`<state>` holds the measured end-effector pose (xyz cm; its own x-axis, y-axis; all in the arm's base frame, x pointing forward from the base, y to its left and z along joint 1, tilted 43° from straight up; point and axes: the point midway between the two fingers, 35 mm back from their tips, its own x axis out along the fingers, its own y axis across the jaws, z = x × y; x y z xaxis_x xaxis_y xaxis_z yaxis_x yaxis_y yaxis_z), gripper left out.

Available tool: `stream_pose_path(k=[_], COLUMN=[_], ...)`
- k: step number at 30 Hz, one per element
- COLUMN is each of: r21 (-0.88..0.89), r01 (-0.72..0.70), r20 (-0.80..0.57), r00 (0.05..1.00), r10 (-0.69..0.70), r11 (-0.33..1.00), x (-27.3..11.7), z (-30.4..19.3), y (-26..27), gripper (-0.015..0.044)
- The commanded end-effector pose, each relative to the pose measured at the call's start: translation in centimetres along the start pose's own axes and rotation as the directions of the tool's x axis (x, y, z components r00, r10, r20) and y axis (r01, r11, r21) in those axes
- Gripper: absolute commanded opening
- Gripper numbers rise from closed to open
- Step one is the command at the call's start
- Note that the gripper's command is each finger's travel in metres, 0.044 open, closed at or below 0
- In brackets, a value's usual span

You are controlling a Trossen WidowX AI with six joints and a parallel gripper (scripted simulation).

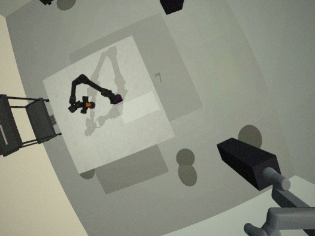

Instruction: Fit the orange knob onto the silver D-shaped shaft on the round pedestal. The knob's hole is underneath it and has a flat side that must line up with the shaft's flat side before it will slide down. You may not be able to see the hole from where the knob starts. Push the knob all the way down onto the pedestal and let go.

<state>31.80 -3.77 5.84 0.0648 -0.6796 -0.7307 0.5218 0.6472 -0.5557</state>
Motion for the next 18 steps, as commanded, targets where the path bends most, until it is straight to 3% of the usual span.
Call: stream_pose_path(k=[1,18], r21=[0.006,-0.003], r01=[-0.003,-0.003], r20=[0.003,0.004], r00=[1.0,1.0], r10=[0.003,0.003], r11=[1.0,1.0], x=[-0.12,0.29], z=[-0.07,-0.08], y=[0.01,-0.16], gripper=[0.0,0.0])
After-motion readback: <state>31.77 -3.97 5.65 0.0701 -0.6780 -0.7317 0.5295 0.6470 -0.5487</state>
